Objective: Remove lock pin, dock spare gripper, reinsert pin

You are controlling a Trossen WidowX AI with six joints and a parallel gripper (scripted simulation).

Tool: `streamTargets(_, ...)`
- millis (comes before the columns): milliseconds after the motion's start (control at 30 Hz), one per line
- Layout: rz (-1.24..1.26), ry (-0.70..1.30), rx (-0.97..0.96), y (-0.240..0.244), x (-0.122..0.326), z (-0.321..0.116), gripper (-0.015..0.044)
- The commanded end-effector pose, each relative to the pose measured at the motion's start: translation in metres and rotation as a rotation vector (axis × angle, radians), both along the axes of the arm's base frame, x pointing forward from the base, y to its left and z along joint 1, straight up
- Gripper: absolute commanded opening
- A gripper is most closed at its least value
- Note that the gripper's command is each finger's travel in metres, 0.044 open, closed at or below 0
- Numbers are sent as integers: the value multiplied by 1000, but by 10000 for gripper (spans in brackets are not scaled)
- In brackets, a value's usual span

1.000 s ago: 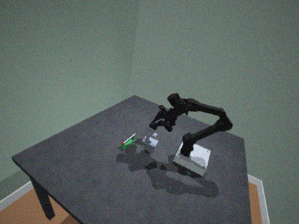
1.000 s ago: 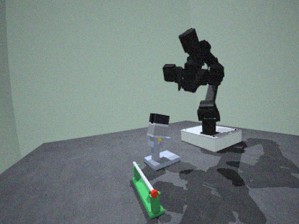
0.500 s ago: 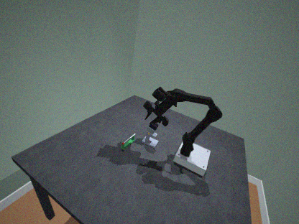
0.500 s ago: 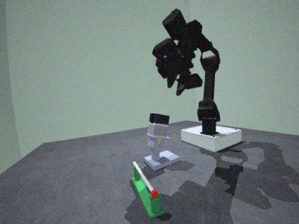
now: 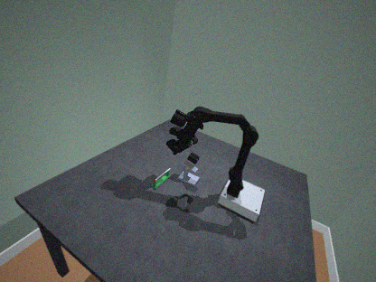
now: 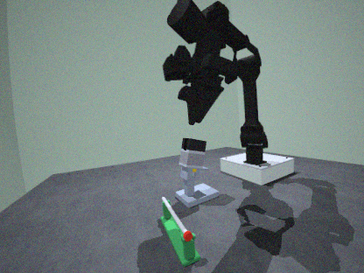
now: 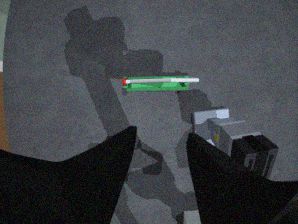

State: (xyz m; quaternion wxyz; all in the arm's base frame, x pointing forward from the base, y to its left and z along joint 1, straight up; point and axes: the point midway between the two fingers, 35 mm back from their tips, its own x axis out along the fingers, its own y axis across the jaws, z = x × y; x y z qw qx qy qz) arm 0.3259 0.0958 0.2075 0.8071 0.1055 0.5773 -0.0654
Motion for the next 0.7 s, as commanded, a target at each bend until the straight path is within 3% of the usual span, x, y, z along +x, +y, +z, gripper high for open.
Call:
streamTargets(0, 799, 191, -344, 0, 45, -30, 180)
streamTargets(367, 1624, 414, -491, 0, 74, -72, 180)
streamTargets(667, 1669, 427, -490, 2, 79, -76, 180)
